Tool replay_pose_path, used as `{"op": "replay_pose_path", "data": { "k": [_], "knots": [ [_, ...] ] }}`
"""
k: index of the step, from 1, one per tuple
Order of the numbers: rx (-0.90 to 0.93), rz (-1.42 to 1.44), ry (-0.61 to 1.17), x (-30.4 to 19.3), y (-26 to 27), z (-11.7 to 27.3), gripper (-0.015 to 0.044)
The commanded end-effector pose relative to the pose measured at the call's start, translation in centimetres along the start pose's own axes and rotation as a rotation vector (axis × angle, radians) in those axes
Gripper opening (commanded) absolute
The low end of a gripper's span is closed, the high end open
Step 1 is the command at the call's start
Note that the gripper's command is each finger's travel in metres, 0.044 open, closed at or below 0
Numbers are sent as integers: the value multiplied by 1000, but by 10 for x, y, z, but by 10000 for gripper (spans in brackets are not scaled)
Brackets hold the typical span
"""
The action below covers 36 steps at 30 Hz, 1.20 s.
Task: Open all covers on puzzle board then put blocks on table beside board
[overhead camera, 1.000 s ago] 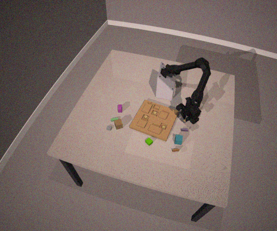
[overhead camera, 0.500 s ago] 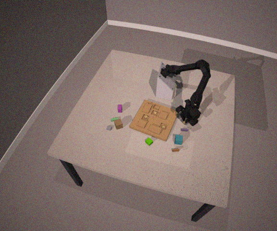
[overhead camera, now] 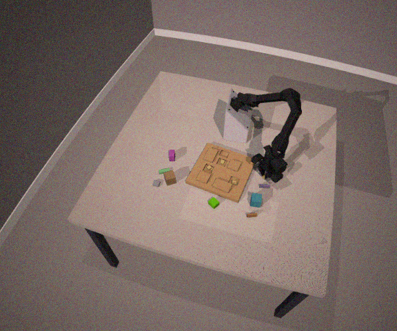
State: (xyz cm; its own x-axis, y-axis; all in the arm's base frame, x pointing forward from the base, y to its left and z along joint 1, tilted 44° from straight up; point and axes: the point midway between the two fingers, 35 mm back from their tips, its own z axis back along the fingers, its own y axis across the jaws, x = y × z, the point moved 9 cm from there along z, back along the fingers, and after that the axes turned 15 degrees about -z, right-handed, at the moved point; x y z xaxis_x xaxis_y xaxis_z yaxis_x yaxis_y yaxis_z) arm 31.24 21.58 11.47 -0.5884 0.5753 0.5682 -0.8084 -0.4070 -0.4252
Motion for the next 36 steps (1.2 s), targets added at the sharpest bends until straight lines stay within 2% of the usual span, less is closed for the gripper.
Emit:
{"op": "replay_pose_path", "data": {
  "k": [1,15,36],
  "knots": [
    [2,-8,5,-1,2,-4,80],
    [1,0,0,0,0,1,440],
    [3,-6,8,-1,1,70,440]
  ]
}}
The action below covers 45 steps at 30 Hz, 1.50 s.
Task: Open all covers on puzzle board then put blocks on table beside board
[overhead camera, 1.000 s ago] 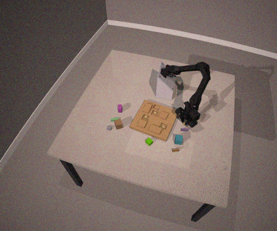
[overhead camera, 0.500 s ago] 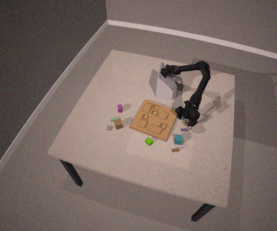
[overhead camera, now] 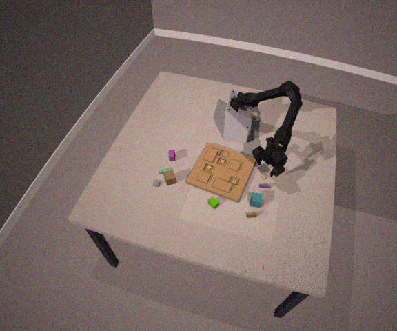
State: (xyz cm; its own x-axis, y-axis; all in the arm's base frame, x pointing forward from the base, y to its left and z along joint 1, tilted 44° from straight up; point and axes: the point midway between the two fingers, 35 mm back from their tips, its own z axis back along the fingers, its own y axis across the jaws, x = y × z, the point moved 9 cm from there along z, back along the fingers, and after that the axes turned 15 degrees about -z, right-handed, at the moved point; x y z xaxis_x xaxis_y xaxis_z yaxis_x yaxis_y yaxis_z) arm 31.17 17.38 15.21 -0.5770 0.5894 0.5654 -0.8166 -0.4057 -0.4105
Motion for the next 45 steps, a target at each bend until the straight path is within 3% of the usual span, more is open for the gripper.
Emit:
{"op": "replay_pose_path", "data": {
  "k": [1,4,21,45],
  "knots": [
    [-7,7,-4,2,-1,16,440],
    [-7,7,-4,2,0,18,440],
    [2,-819,31,-74,42,15,0],
    [-11,-2267,25,-161,147,17,0]
  ]
}}
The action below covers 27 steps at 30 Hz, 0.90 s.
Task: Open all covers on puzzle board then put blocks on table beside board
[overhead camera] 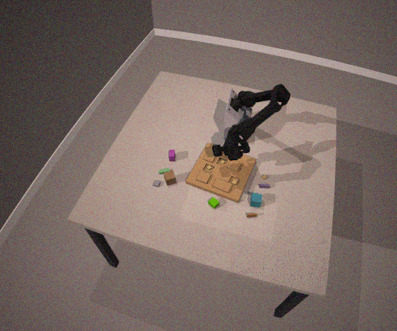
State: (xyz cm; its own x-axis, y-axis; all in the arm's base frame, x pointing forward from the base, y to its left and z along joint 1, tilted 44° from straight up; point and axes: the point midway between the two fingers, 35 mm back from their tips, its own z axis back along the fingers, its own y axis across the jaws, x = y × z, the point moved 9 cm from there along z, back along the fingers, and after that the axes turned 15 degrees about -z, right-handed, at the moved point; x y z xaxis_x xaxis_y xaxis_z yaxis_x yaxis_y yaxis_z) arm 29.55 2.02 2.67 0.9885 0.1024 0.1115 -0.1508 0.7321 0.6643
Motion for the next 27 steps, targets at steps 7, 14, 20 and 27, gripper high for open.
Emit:
{"op": "replay_pose_path", "data": {
  "k": [7,14,20,27],
  "knots": [
    [28,-576,4,-34,-38,-2,0],
    [28,-576,4,-34,-36,-2,0],
    [27,-576,4,-33,-36,-13,0],
    [30,-577,5,-34,-35,-46,0]
  ]
}}
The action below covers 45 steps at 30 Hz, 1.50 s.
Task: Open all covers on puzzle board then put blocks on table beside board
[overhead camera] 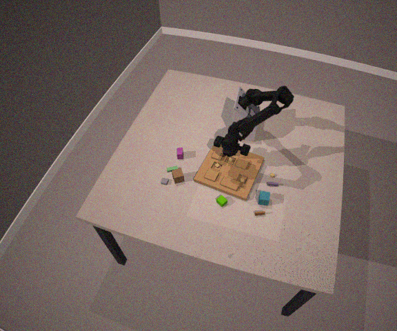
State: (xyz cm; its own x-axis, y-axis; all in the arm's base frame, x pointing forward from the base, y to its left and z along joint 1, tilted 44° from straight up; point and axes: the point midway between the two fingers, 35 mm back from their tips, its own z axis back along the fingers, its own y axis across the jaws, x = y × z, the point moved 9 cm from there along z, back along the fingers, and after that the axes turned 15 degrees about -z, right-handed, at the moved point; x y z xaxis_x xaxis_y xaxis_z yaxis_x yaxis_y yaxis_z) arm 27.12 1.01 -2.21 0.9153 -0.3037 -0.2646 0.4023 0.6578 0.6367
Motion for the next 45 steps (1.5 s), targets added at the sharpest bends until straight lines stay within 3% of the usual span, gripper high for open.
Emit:
{"op": "replay_pose_path", "data": {
  "k": [1,31,37,45],
  "knots": [
    [5,-11,10,-4,-1,-20,0],
    [6,-11,10,-3,-2,-23,0],
    [0,-8,8,-1,-2,-1,144],
    [3,-10,8,-2,-3,27,144]
  ]
}}
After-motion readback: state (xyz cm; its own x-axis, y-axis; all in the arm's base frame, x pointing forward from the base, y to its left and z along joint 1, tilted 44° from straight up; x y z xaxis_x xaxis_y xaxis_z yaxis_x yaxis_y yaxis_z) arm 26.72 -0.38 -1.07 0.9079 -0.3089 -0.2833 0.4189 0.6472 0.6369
